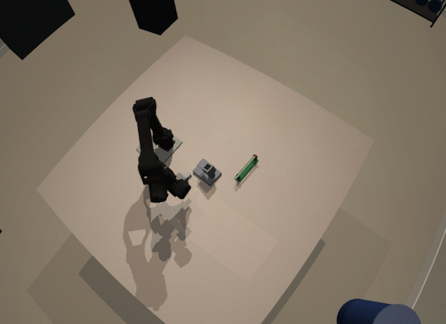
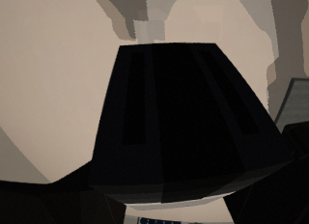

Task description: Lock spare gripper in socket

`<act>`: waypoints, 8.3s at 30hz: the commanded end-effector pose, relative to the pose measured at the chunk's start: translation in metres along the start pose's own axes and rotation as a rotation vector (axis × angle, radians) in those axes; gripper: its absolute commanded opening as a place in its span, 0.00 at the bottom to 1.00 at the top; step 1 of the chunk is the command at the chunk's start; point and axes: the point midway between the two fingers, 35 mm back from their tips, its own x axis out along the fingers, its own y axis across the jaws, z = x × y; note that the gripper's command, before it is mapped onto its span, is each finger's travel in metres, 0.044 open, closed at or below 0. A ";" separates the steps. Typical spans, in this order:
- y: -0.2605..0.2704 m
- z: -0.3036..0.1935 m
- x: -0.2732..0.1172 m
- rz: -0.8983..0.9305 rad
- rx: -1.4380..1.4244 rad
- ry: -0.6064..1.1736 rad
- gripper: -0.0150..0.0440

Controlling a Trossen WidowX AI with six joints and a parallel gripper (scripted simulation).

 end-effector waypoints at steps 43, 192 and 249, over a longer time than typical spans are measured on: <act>0.003 -0.074 0.005 0.226 -0.857 -0.479 0.25; -0.005 -0.130 0.067 0.724 -1.524 -1.117 0.97; -0.011 -0.160 -0.021 0.743 -1.553 -1.099 1.00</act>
